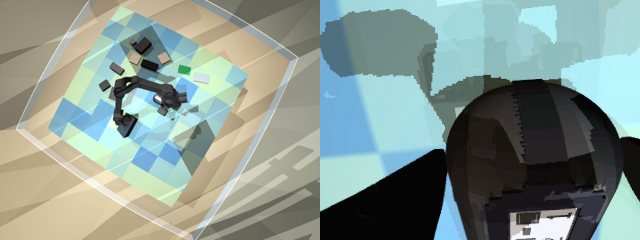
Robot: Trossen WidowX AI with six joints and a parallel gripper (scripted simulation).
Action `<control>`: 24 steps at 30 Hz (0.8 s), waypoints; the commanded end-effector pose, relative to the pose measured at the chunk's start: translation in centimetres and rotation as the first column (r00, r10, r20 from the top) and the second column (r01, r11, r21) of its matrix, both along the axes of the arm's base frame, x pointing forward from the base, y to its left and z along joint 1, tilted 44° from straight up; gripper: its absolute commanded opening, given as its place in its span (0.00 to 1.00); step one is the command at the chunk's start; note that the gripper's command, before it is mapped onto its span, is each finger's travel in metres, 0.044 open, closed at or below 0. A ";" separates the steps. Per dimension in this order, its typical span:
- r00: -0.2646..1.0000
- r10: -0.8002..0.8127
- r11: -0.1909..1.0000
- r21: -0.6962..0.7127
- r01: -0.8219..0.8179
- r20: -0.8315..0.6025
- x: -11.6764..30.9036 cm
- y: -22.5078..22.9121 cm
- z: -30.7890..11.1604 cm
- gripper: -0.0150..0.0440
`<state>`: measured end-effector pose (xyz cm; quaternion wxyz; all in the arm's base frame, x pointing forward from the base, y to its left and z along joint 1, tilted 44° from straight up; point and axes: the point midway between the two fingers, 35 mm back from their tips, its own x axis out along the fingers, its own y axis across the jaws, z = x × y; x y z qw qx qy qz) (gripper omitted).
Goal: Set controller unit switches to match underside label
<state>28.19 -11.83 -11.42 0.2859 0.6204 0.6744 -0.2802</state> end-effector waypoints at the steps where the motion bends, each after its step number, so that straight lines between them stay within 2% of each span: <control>1: 1.000 0.003 1.000 0.002 -0.003 0.005 0.1 -0.1 0.6 0.82; 24: 1.000 0.003 1.000 0.002 -0.003 0.004 0.1 -0.2 2.4 0.82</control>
